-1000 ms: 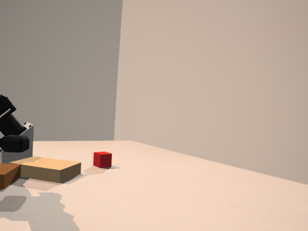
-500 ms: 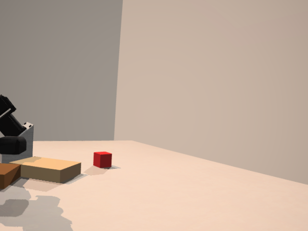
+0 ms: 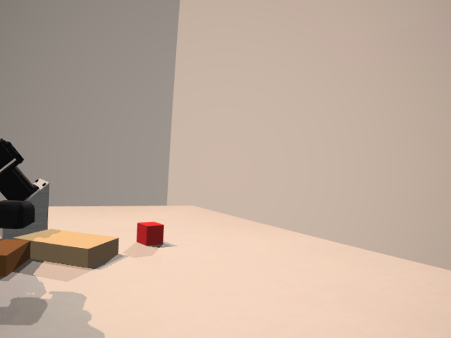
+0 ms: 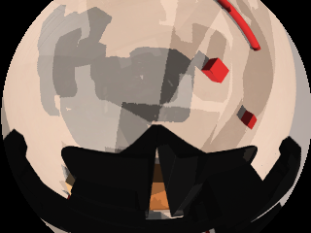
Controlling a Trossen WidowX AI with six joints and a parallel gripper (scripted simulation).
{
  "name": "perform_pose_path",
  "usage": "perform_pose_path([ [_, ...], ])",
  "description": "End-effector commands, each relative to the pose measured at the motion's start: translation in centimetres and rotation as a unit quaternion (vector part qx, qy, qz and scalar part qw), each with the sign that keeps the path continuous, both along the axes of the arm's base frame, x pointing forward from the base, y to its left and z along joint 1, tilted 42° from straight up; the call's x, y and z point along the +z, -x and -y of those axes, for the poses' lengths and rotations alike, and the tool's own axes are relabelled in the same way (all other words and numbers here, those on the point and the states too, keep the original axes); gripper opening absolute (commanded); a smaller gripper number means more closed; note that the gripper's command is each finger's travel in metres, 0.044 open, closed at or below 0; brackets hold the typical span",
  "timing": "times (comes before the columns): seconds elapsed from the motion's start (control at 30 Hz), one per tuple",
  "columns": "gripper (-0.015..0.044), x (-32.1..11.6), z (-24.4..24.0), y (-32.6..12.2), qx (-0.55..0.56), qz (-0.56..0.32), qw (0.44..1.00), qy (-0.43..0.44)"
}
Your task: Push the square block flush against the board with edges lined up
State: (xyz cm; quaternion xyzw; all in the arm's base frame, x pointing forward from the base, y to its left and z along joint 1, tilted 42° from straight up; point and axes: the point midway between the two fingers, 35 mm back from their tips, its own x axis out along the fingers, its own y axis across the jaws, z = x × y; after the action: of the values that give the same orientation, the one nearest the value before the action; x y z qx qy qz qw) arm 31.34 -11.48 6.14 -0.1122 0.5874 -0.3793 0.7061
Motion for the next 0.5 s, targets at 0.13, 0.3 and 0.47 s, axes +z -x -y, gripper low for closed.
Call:
perform_pose_path([
  [0.13,0.0,3.7,-3.4,0.1,0.001,-0.004,1.0,-0.002],
  [0.3,0.0,3.8,-3.4,0.3,-0.007,0.004,1.0,-0.002],
  [0.47,0.0,4.4,-3.3,2.0,-0.07,0.059,0.996,-0.004],
])
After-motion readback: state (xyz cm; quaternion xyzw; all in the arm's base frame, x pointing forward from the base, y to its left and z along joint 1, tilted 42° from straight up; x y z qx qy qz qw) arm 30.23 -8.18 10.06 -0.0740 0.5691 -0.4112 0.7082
